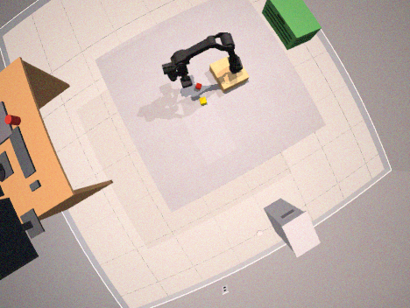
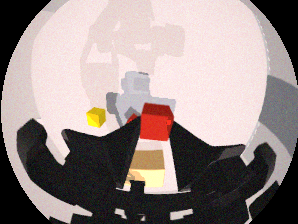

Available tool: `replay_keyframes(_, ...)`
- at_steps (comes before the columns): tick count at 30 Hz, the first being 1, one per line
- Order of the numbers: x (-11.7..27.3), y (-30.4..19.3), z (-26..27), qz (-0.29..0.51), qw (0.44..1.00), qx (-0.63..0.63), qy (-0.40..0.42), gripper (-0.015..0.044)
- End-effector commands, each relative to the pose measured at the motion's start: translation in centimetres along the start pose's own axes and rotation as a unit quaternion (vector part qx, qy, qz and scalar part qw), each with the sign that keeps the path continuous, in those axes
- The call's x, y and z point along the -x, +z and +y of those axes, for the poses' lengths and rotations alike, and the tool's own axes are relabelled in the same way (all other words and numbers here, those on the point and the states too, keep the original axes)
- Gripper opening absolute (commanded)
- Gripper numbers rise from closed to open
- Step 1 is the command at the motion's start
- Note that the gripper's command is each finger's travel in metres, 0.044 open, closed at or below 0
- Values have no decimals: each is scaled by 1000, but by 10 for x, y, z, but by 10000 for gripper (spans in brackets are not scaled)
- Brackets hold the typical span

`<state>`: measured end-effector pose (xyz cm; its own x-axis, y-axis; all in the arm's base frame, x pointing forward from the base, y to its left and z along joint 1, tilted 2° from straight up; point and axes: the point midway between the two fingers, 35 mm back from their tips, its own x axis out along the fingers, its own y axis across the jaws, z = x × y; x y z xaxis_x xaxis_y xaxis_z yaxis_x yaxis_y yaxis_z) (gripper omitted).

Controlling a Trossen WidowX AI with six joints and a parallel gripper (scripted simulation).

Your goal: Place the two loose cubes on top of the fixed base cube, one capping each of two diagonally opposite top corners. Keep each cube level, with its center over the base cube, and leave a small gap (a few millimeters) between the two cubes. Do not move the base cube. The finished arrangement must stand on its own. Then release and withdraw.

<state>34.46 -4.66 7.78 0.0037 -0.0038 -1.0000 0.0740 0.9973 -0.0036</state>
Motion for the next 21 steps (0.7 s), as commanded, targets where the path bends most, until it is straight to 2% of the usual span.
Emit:
replay_keyframes(1, -4, -2, 16, 2, 1000, 29, 3, 105)
replay_keyframes(21, -14, -13, 79, 2, 989, 148, 7, 105)
